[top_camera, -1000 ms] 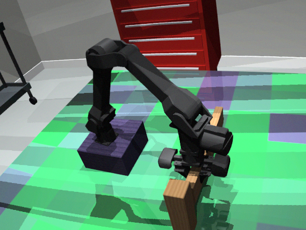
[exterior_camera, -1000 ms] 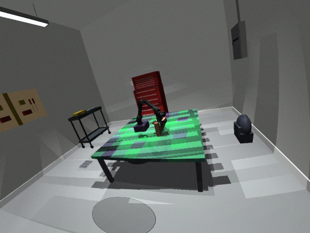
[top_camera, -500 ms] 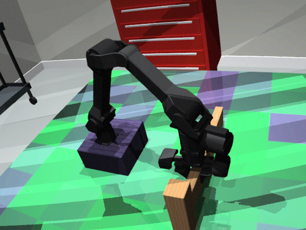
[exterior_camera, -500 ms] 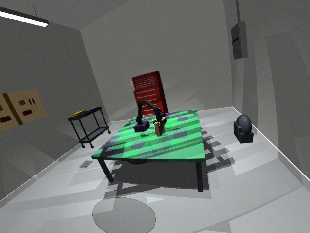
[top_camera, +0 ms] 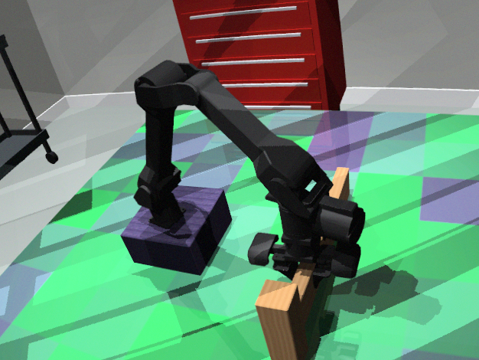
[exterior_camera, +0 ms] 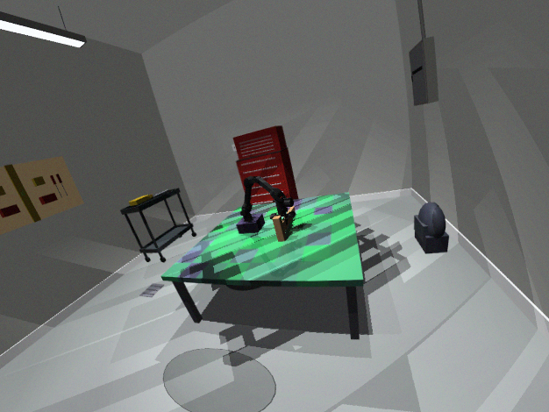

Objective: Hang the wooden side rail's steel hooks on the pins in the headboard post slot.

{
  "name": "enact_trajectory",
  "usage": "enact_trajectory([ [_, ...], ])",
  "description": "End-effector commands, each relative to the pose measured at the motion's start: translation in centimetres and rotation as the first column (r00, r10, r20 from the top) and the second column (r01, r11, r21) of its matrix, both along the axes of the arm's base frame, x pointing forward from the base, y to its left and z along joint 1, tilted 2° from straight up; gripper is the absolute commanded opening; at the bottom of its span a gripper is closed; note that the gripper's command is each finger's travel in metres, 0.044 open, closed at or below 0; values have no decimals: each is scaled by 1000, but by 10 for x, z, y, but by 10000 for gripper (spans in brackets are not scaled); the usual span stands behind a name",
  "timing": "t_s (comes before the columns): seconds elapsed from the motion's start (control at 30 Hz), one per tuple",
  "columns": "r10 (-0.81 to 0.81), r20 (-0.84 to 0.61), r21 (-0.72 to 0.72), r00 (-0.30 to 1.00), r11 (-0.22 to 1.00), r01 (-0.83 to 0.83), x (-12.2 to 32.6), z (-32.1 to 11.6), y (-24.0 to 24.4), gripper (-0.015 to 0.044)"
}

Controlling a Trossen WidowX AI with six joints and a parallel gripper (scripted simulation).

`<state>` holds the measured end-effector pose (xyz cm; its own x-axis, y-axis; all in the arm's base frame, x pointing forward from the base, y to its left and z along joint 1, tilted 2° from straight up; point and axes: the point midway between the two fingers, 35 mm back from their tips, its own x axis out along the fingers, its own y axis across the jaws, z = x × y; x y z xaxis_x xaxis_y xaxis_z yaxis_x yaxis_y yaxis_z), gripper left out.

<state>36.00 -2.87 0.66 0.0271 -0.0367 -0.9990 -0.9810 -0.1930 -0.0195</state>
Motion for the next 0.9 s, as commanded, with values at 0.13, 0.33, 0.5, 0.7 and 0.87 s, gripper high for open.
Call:
enact_trajectory([
  [0.13, -1, 6, -3, 1000, 1000, 1, 1, 0, -2, 0],
  [0.33, -1, 6, -3, 1000, 1000, 1, 1, -1, -2, 0],
  [0.5, -1, 6, -3, 1000, 1000, 1, 1, -2, -2, 0],
  [0.7, -1, 6, -3, 1000, 1000, 1, 1, -3, -2, 0],
  [0.87, -1, 5, -3, 1000, 1000, 1, 1, -4, -2, 0],
])
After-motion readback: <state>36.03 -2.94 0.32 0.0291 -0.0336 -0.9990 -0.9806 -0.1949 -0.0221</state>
